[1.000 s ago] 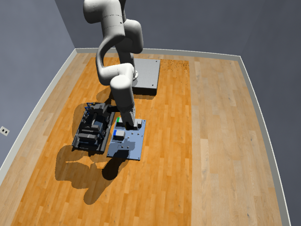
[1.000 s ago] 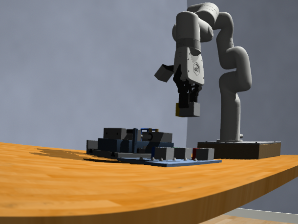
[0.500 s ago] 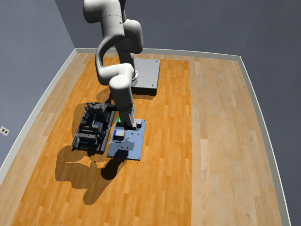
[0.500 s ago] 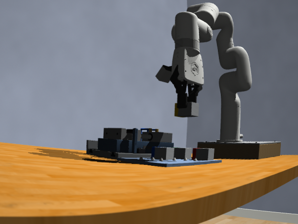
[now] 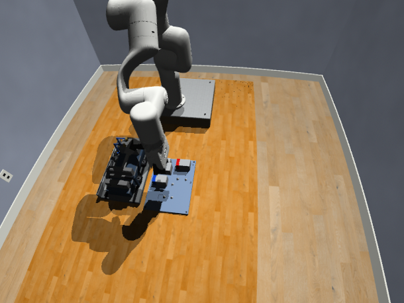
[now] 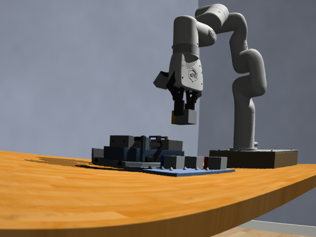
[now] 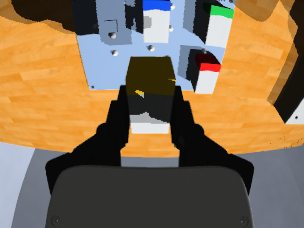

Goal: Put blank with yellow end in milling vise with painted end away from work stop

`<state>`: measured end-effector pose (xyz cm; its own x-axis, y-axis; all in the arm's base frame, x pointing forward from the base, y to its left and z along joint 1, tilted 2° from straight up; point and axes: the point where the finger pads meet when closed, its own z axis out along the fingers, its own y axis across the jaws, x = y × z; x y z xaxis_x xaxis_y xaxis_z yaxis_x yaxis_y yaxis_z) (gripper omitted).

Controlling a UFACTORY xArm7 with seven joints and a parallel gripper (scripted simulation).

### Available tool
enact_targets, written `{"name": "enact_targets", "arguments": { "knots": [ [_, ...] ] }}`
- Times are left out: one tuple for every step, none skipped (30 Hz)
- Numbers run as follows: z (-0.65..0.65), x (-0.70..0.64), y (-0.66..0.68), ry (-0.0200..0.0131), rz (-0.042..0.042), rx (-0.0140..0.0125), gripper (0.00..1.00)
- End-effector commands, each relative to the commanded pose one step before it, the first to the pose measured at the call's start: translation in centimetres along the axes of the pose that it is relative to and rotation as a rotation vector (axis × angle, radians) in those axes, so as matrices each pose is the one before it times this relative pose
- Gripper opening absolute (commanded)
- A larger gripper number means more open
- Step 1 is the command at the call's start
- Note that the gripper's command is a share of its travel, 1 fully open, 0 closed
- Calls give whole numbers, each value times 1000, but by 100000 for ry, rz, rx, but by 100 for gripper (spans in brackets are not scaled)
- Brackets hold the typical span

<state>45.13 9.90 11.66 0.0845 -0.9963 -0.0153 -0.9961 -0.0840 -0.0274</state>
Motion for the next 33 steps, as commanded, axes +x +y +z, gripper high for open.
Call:
{"name": "enact_targets", "arguments": {
  "knots": [
    [-117, 1541, -324, 44, 347, 445, 0],
    [15, 496, -58, 1, -10, 1, 0],
    [15, 496, -58, 1, -10, 1, 0],
    [15, 496, -58, 1, -10, 1, 0],
    [15, 496, -58, 1, -10, 1, 0],
    [15, 496, -58, 1, -10, 1, 0],
    [15, 496, -58, 1, -10, 1, 0],
    [15, 496, -58, 1, -10, 1, 0],
    [0, 0, 0, 0, 0, 0, 0],
    [0, 0, 0, 0, 0, 0, 0],
    [0, 0, 0, 0, 0, 0, 0],
    [0, 0, 0, 0, 0, 0, 0],
    [0, 0, 0, 0, 0, 0, 0],
    [0, 0, 0, 0, 0, 0, 0],
    [0, 0, 0, 0, 0, 0, 0],
    [18, 499, -46, 28, 81, -10, 0],
    [15, 496, -58, 2, -9, 2, 0],
    [15, 496, -58, 2, -9, 2, 0],
    [15, 496, -58, 2, -9, 2, 0],
    [15, 496, -58, 2, -9, 2, 0],
    [15, 496, -58, 2, -9, 2, 0],
    [15, 496, -58, 2, -9, 2, 0],
    [15, 496, -58, 2, -9, 2, 0],
    [15, 496, -58, 2, -9, 2, 0],
    [15, 496, -58, 2, -9, 2, 0],
    [0, 0, 0, 0, 0, 0, 0],
    [0, 0, 0, 0, 0, 0, 0],
    [0, 0, 0, 0, 0, 0, 0],
    [0, 0, 0, 0, 0, 0, 0],
    [0, 0, 0, 0, 0, 0, 0],
    [0, 0, 0, 0, 0, 0, 0],
    [0, 0, 0, 0, 0, 0, 0],
    [19, 499, -41, 25, 79, -11, 0]
  ]
}}
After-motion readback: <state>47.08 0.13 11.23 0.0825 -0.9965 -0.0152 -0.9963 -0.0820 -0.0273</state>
